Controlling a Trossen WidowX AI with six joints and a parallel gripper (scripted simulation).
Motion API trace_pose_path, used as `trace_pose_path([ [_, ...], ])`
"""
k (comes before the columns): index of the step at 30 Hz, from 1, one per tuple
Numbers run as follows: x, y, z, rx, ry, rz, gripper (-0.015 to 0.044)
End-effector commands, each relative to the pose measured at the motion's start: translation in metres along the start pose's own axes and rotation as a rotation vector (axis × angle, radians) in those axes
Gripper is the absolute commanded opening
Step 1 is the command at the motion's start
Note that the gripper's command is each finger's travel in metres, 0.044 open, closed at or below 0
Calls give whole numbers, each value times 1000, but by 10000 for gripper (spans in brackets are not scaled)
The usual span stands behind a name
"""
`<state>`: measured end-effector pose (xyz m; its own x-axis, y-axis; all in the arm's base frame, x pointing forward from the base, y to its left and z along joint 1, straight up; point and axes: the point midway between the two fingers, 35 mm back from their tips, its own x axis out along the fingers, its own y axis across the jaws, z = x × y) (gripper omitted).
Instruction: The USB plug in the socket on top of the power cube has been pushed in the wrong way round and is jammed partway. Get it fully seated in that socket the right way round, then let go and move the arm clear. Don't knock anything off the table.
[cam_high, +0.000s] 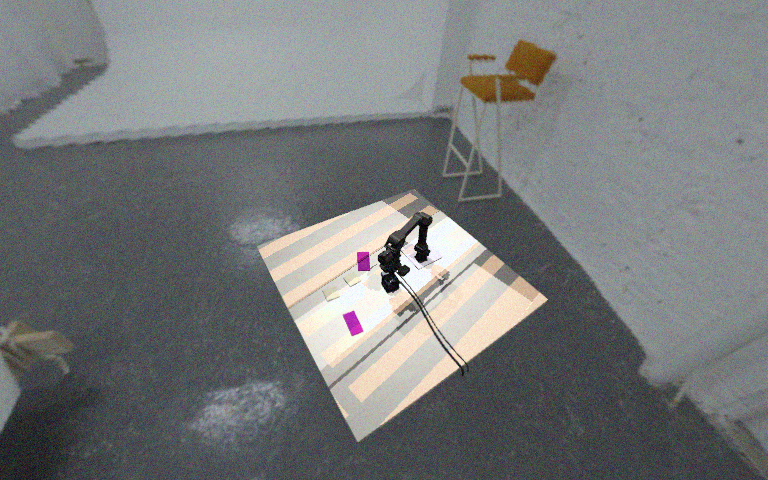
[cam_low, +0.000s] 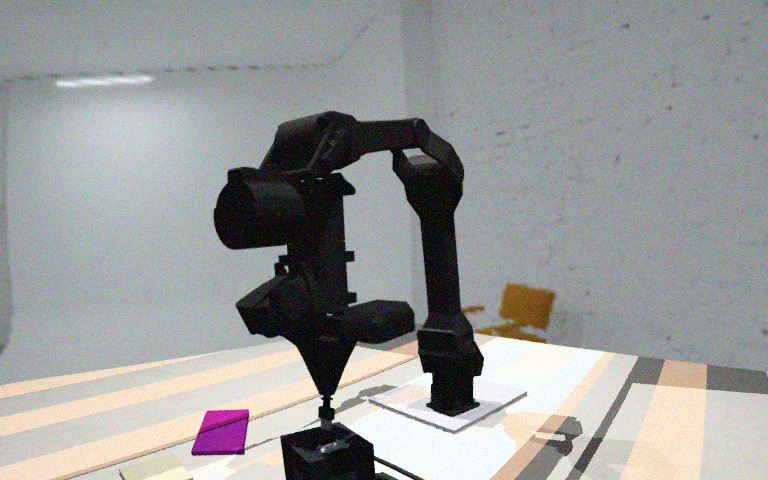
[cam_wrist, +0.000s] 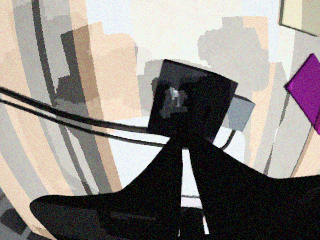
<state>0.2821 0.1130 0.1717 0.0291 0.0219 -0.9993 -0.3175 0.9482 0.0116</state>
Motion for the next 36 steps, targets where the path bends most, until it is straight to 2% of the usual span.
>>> trace_pose_path([
  [1,0,0,0,87,0,0,0],
  [36,0,0,0,1003,0,0,0],
])
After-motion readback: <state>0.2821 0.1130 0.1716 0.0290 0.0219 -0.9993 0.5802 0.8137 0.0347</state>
